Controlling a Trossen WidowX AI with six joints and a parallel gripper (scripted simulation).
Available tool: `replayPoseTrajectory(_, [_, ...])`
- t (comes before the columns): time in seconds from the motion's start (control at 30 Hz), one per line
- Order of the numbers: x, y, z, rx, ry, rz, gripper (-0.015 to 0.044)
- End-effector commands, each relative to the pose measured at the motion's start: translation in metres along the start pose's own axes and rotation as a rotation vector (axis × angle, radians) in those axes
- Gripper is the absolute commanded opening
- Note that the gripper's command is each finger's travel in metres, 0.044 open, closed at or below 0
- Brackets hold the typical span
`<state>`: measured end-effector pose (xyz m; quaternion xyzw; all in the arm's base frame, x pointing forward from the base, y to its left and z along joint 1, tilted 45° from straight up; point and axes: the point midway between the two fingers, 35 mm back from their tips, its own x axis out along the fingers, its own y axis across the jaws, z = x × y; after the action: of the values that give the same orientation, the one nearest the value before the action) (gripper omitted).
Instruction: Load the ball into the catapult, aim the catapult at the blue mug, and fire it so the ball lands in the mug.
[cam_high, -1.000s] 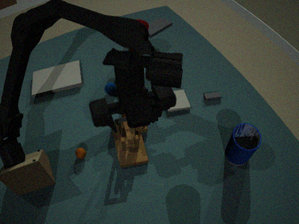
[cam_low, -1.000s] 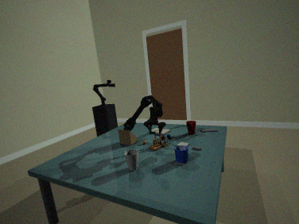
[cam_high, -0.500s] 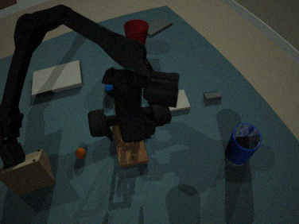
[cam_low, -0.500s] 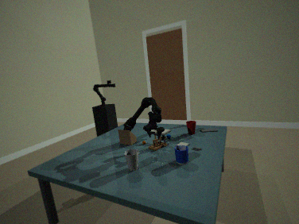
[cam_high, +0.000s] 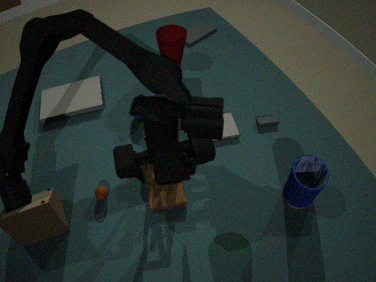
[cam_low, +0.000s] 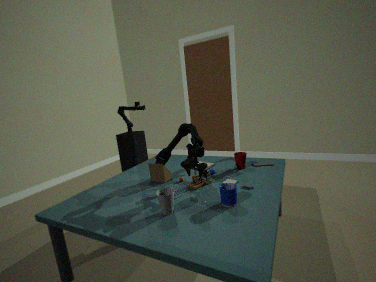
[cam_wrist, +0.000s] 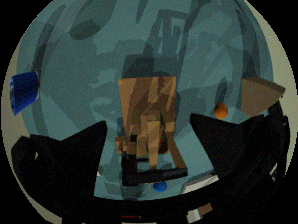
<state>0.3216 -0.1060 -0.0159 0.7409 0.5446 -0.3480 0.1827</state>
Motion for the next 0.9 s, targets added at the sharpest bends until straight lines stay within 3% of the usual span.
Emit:
replayPoseTrajectory(0.0, [0.008, -0.002, 0.0, 0.007, 0.006, -0.005, 0.044])
replayPoseTrajectory(0.73, [0.038, -0.004, -0.001, 0.007, 0.008, -0.005, 0.044])
replayPoseTrajectory(0.87, [0.035, -0.002, -0.001, -0.001, 0.003, -0.002, 0.0335])
